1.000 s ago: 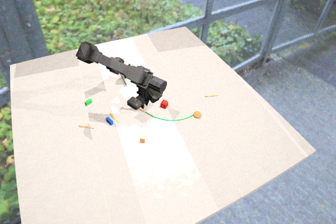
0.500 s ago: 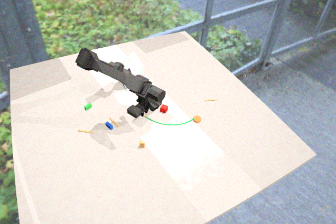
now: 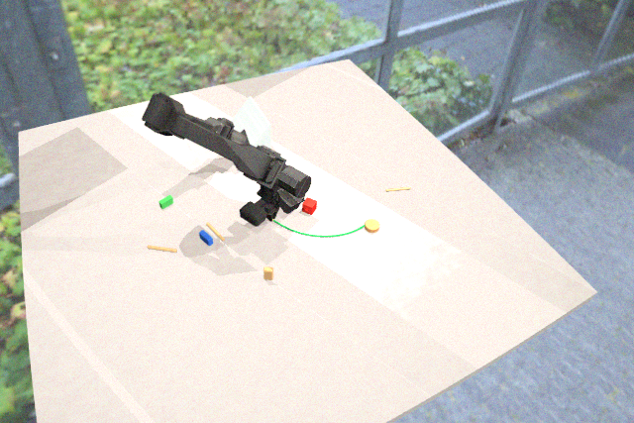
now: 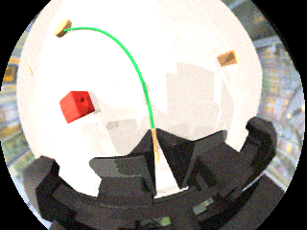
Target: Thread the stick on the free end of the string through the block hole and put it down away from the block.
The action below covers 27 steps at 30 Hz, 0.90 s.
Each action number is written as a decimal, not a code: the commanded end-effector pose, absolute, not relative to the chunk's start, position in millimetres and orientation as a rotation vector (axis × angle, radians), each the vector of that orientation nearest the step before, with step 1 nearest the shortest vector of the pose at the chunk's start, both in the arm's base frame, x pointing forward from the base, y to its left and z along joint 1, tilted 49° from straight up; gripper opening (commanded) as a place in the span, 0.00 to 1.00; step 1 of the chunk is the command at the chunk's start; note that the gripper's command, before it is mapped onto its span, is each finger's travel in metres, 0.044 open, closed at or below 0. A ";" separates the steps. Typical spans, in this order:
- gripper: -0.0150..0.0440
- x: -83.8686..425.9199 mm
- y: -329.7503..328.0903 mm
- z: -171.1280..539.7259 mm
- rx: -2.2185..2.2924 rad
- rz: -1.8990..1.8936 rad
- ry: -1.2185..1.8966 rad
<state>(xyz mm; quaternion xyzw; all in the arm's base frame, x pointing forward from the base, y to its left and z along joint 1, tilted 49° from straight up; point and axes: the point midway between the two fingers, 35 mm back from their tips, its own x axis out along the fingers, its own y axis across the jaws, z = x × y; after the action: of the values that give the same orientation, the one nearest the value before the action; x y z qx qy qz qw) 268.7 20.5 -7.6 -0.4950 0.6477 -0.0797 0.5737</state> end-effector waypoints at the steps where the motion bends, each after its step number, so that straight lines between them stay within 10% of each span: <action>1: 0.25 268.9 20.6 -7.4 -1.159 -0.188 1.518; 27: 0.25 266.5 40.6 8.7 -1.157 -0.183 1.518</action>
<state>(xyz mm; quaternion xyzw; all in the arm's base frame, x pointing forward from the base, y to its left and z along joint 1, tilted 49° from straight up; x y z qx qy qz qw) 265.9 35.8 5.2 -0.4960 0.6490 -0.0787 0.5715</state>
